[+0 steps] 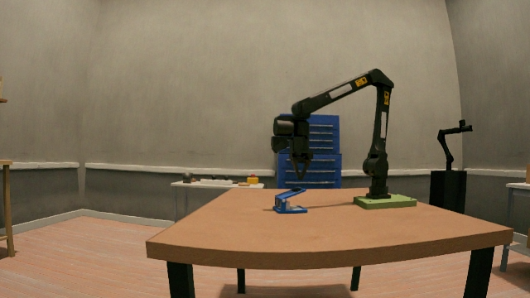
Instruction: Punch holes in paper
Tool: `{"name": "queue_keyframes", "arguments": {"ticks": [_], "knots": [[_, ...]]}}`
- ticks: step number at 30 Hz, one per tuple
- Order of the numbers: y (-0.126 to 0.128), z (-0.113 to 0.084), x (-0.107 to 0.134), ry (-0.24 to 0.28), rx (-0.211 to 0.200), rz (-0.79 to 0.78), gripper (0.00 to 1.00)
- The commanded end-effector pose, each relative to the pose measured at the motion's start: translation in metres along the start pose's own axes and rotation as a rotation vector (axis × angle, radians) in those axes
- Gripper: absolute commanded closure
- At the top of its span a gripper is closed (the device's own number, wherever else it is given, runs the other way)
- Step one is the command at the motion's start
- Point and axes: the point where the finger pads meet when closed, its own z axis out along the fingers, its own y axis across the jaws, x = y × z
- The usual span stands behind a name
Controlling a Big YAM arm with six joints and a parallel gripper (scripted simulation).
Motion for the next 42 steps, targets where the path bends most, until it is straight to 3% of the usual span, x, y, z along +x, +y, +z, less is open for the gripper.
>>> {"name": "queue_keyframes", "arguments": {"ticks": [1,17,42], "knots": [[0.003,0.012,0.000,0.010,0.000,0.007,1.00],[0.003,0.027,0.003,0.010,0.000,0.007,1.00],[0.003,0.027,0.003,0.014,0.000,0.008,1.00]]}}
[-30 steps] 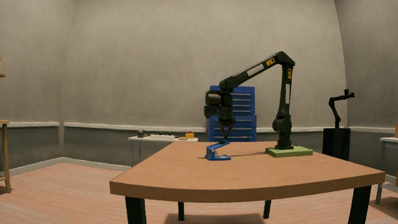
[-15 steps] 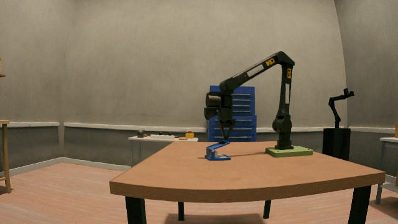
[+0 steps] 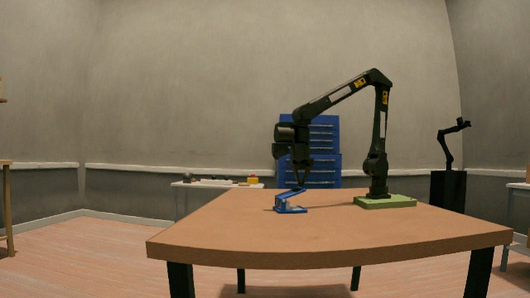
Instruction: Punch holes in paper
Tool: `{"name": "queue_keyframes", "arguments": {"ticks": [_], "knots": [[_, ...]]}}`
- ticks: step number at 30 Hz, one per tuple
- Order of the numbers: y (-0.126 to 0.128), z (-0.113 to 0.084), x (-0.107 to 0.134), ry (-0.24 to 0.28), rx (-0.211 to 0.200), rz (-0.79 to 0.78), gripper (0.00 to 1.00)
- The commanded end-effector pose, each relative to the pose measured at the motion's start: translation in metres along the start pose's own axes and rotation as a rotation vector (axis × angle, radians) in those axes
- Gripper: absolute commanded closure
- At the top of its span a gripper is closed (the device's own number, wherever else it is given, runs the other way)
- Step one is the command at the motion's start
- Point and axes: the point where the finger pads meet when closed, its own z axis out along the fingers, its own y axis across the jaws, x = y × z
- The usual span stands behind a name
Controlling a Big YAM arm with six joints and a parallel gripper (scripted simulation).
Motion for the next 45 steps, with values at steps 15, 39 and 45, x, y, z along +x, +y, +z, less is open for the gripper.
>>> {"name": "queue_keyframes", "arguments": {"ticks": [15,39,45], "knots": [[0.003,0.005,-0.001,0.008,-0.001,0.007,1.00],[0.004,0.016,0.000,0.004,-0.001,0.006,1.00],[0.003,0.016,0.000,0.004,-0.001,0.006,1.00]]}}
